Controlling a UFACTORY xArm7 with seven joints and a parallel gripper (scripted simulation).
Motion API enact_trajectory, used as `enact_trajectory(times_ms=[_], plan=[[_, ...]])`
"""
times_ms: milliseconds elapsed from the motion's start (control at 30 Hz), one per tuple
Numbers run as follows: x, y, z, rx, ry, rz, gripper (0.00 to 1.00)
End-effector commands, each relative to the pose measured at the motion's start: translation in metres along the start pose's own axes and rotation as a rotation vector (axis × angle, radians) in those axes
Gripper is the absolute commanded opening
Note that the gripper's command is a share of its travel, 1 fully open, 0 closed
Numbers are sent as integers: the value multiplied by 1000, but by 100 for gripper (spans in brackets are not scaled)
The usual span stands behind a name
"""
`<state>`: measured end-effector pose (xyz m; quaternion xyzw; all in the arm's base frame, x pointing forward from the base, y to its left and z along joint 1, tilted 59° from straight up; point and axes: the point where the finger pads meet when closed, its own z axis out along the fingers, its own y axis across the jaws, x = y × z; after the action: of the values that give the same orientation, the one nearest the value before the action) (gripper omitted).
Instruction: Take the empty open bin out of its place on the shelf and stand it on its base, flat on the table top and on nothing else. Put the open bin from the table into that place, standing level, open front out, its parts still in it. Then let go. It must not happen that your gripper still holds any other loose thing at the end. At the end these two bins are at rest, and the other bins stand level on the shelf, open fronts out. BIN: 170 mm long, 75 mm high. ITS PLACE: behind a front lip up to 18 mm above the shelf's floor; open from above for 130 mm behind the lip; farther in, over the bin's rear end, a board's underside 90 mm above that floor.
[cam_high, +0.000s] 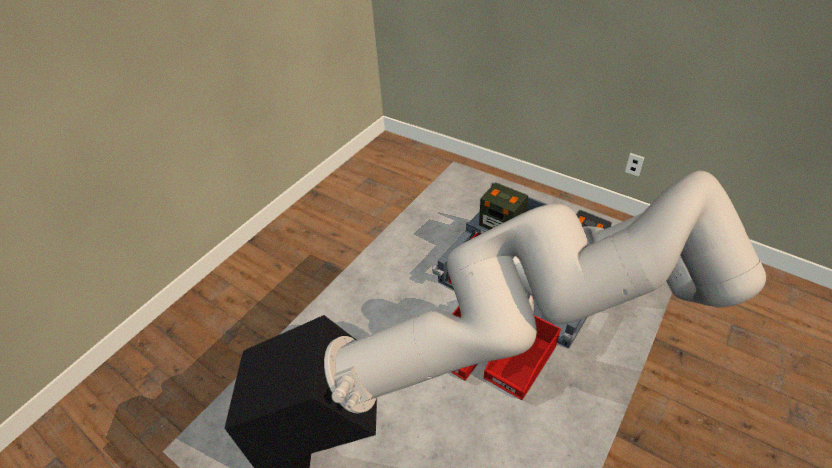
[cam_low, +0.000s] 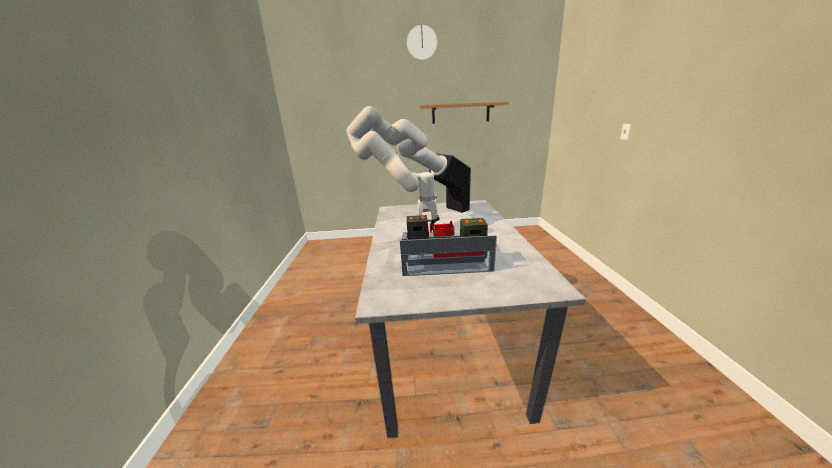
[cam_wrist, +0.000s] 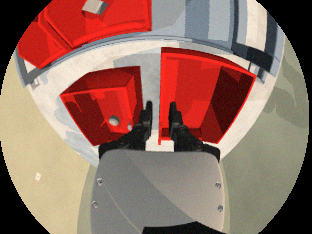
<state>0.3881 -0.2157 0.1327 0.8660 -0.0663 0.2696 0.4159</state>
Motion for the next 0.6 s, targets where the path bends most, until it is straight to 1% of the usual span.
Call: enact_trajectory(times_ms=[0, 333, 367, 567], plan=[[1, -1, 0, 1, 2, -1, 26], [1, -1, 0, 1, 2, -1, 26], [1, -1, 0, 1, 2, -1, 0], [1, -1, 0, 1, 2, -1, 0]])
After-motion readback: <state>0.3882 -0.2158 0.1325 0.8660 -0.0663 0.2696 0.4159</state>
